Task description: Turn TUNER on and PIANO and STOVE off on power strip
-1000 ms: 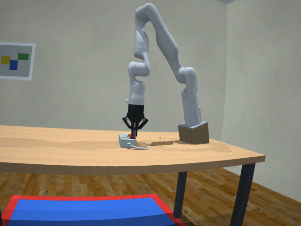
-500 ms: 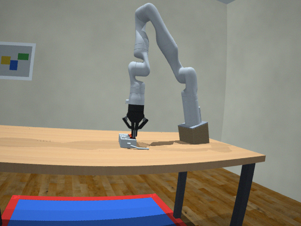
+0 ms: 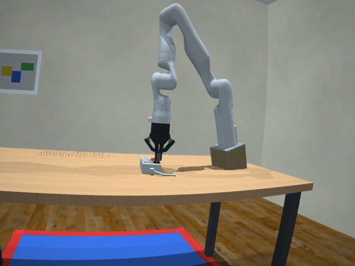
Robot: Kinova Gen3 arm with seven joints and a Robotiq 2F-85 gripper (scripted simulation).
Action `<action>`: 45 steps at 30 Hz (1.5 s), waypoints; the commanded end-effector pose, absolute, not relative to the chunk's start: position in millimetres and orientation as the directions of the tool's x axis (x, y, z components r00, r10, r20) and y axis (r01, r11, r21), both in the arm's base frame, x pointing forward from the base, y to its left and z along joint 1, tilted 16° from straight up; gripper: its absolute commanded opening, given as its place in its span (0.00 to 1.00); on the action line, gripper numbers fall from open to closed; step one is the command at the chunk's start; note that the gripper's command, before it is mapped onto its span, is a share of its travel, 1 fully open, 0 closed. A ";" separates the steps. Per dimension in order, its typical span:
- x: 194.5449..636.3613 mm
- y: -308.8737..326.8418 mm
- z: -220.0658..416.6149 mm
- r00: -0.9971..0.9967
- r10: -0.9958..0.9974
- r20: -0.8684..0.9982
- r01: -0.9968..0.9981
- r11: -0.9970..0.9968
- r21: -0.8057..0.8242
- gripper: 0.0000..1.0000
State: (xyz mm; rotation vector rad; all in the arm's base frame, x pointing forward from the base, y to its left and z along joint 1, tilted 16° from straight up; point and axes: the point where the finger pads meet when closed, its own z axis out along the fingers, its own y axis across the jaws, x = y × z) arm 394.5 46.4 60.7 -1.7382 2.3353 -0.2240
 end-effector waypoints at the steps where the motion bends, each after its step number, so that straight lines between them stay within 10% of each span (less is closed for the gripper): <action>1: 396.5 48.8 60.0 -0.283 -0.954 -0.094 -0.920 0.298 -0.253 0.00; 45: 386.9 48.2 98.4 -0.283 -0.954 -0.095 -0.920 0.298 -0.255 0.00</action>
